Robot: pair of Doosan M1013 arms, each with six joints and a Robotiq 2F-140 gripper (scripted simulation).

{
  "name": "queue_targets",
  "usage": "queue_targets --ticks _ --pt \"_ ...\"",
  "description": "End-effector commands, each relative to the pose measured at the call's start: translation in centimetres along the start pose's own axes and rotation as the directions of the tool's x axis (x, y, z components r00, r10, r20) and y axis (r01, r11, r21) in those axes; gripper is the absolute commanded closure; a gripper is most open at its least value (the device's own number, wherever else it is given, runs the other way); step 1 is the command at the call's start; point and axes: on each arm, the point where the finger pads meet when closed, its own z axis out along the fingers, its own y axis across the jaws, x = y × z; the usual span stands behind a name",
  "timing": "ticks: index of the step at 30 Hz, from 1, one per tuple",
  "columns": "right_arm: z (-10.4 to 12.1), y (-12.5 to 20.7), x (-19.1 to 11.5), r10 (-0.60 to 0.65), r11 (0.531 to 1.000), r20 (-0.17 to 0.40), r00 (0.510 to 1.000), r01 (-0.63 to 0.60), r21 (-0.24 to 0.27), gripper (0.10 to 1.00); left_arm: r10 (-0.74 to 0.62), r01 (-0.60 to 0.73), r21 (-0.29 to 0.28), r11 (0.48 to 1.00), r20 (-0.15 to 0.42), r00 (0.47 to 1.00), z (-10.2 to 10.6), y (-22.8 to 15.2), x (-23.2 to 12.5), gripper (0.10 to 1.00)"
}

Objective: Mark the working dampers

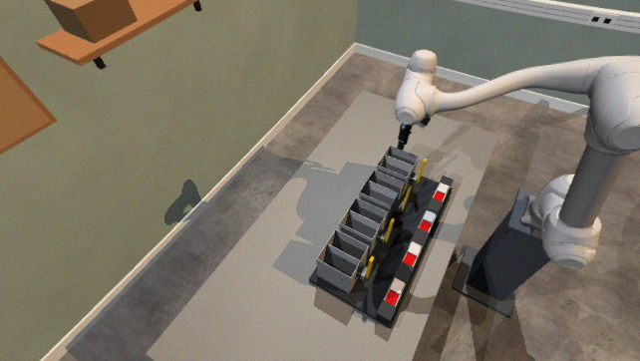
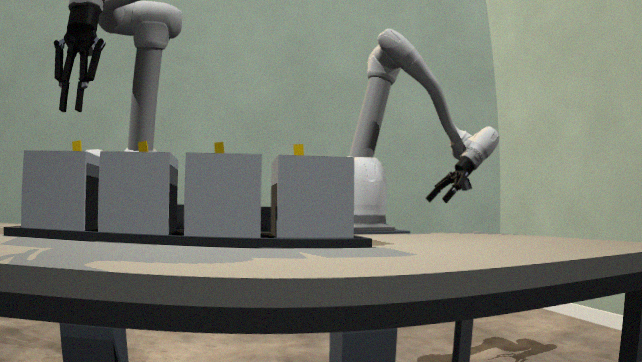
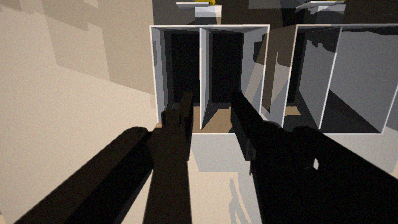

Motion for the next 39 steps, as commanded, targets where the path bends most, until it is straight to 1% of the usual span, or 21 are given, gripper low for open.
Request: queue_targets --ticks 1,3,4,6,8,9,14,39 --pt "-0.1 0.0 0.0 0.0 1.0 0.001 1.0 0.0 -0.001 0.795 0.0 0.0 0.0 1.0 -0.001 1.0 0.0 0.0 0.0 0.098" --pt "-0.1 0.0 0.1 0.0 1.0 0.001 1.0 0.0 -0.002 0.795 0.0 0.0 0.0 1.0 -0.001 1.0 0.0 0.0 0.0 0.098" --pt "0.1 -0.2 0.8 0.0 1.0 0.001 1.0 0.0 -0.012 0.795 0.0 0.0 0.0 1.0 -0.001 1.0 0.0 0.0 0.0 0.098" --pt "0.8 -1.0 4.3 0.002 0.998 0.002 1.0 -0.002 -0.059 0.795 0.0 0.0 0.0 1.0 -0.001 1.0 0.0 0.0 0.0 0.098" --pt "0.8 -1.0 4.3 0.002 0.998 0.002 1.0 -0.002 -0.059 0.795 0.0 0.0 0.0 1.0 -0.001 1.0 0.0 0.0 0.0 0.098" --pt "1.3 -1.6 6.6 0.002 0.996 0.003 1.0 -0.001 -0.091 0.795 0.0 0.0 0.0 1.0 -0.001 1.0 0.0 0.0 0.0 0.098" --pt "2.3 -2.7 11.1 0.002 0.988 0.003 1.0 -0.001 -0.152 0.795 0.0 0.0 0.0 1.0 -0.001 1.0 0.0 0.0 0.0 0.098" --pt "2.6 -2.8 11.3 0.001 0.988 0.002 1.0 0.0 -0.155 0.795 0.0 0.0 0.0 1.0 -0.001 1.0 0.0 0.0 0.0 0.098"
